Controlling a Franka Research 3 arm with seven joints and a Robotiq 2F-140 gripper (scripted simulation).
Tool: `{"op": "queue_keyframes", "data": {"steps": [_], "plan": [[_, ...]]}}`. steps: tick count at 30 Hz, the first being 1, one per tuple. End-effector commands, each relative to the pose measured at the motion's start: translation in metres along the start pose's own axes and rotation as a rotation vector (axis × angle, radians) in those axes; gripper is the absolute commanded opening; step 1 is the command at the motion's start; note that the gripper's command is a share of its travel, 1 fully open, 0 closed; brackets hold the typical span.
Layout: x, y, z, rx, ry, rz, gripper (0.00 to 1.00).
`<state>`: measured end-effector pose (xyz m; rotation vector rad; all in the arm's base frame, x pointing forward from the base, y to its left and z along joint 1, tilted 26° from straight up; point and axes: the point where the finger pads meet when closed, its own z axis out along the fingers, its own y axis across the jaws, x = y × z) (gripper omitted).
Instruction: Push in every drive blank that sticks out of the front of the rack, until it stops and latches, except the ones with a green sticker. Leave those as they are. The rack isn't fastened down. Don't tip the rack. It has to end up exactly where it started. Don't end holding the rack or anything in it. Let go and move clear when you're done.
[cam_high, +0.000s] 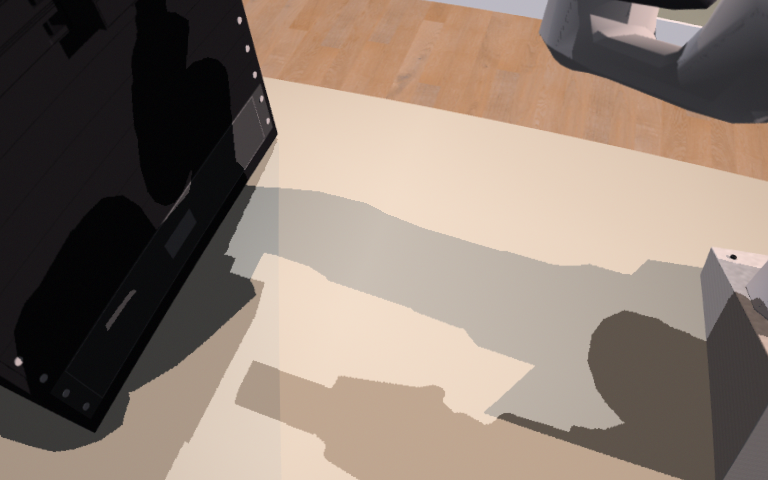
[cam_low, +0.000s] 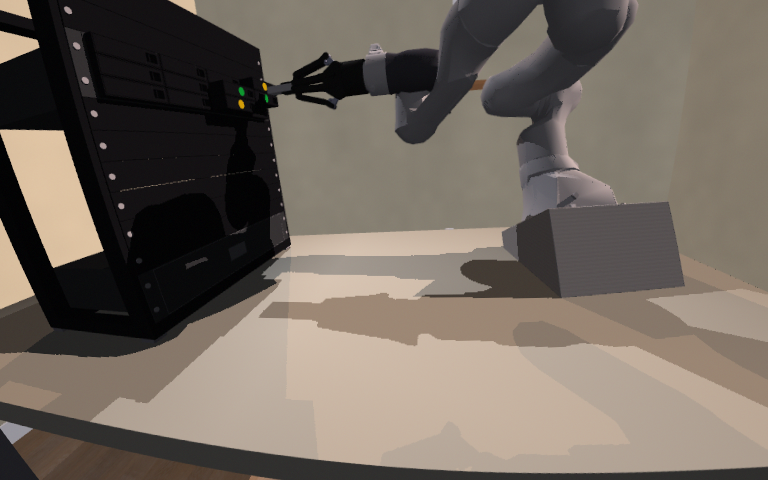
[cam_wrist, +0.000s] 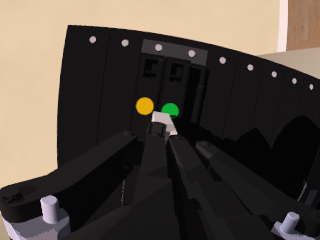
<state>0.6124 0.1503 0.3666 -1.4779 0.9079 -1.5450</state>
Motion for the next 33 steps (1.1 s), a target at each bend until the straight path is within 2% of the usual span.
{"op": "queue_keyframes", "data": {"steps": [1,9,19,21,28,33], "plan": [[0.001,0.0,0.0,0.0,0.001,-0.004,0.0],[-0.007,0.003,-0.003,0.0,0.001,-0.004,0.0],[-0.053,0.023,-0.015,0.0,0.001,-0.004,0.0],[-0.053,0.023,-0.015,0.0,0.001,-0.004,0.0],[-0.084,0.037,-0.024,0.0,0.001,-0.004,0.0],[-0.091,0.04,-0.026,0.0,0.001,-0.004,0.0]]}}
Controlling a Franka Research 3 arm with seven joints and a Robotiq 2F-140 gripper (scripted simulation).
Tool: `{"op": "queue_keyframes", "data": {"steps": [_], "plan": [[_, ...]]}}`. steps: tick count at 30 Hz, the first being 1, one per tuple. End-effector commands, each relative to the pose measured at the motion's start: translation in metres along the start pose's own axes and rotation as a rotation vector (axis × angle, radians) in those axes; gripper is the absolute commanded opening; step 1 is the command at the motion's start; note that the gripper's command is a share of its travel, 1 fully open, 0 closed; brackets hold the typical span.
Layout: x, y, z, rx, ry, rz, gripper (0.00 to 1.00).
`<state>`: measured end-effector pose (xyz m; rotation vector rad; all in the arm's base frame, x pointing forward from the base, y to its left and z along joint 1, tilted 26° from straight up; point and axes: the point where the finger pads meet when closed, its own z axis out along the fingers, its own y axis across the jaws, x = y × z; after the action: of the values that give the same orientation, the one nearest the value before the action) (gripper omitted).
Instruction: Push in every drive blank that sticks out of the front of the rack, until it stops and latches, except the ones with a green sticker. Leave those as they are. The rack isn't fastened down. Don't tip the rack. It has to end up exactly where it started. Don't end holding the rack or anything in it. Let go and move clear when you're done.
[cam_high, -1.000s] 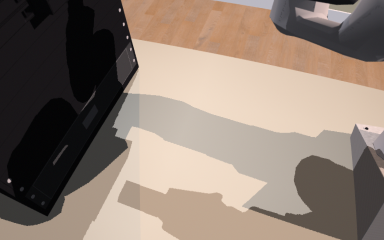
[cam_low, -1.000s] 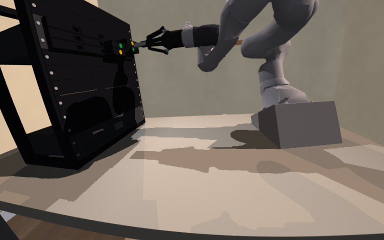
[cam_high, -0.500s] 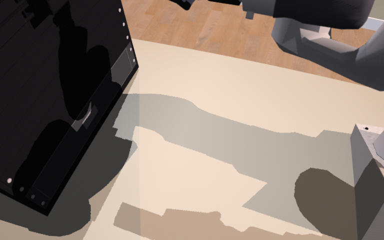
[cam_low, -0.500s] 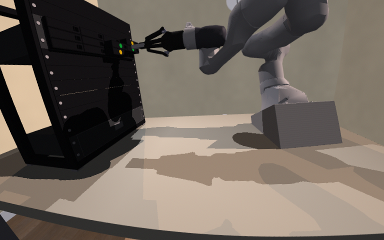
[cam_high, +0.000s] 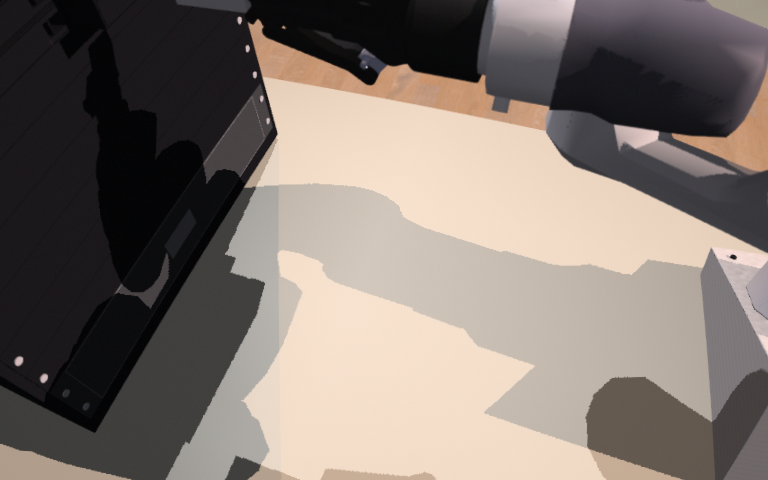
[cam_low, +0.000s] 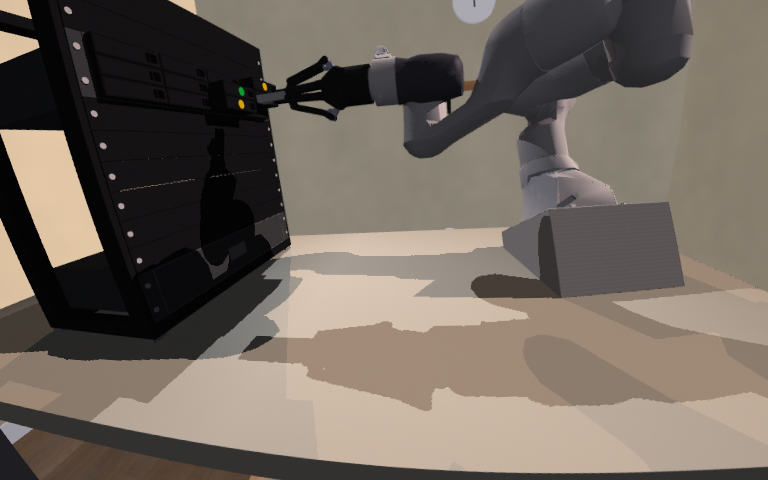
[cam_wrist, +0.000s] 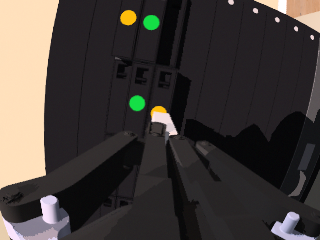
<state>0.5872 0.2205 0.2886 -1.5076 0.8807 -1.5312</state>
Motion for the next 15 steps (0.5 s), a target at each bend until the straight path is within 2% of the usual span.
{"op": "queue_keyframes", "data": {"steps": [1,7,12,15], "plan": [[0.005,0.002,0.002,0.0,0.03,0.012,0.0],[0.005,0.002,0.006,0.0,0.03,0.012,0.0],[0.006,0.002,0.033,0.0,0.03,0.012,0.0],[0.006,0.002,0.041,0.0,0.03,0.012,0.0]]}}
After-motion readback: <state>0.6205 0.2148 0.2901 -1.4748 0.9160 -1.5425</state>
